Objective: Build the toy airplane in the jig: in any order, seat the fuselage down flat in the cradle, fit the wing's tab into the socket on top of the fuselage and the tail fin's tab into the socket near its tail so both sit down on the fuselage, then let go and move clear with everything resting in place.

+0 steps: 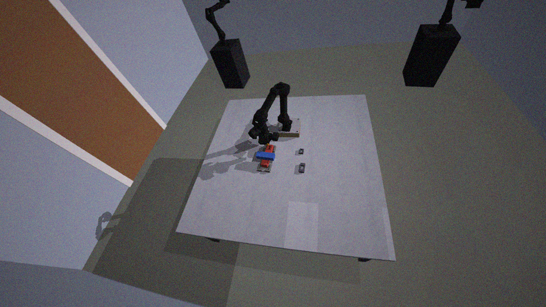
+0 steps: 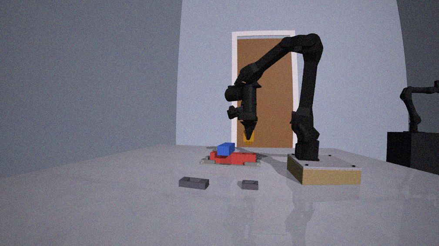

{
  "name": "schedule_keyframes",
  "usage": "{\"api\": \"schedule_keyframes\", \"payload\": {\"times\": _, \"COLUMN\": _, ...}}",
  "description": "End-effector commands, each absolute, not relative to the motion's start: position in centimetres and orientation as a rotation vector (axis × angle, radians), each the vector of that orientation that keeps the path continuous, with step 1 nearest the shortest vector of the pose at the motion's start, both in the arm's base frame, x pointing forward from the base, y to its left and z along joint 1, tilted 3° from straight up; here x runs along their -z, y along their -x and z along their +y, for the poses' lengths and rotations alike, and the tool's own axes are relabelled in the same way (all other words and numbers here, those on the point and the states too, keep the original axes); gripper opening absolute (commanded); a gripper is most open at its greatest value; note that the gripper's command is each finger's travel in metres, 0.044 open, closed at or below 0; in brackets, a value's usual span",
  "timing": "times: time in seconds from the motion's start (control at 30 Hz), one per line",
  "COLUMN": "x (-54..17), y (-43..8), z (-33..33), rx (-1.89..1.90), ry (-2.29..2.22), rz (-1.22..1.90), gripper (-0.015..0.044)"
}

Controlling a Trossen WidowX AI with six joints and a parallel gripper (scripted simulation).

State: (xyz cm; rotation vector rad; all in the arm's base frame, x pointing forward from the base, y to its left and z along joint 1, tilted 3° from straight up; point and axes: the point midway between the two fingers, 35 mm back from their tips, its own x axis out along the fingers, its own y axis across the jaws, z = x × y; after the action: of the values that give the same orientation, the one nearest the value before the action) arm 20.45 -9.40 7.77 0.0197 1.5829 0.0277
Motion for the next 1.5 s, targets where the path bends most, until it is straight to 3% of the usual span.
{"api": "schedule_keyframes", "payload": {"times": 0.0, "x": -7.6, "y": -20.4, "z": -9.4, "rx": -0.031, "ry": -0.014, "rz": 1.586, "gripper": 0.0065}}
{"api": "schedule_keyframes", "payload": {"times": 1.47, "x": -3.5, "y": -20.2, "z": -9.3, "rx": -0.031, "ry": -0.015, "rz": 1.586, "gripper": 0.0065}}
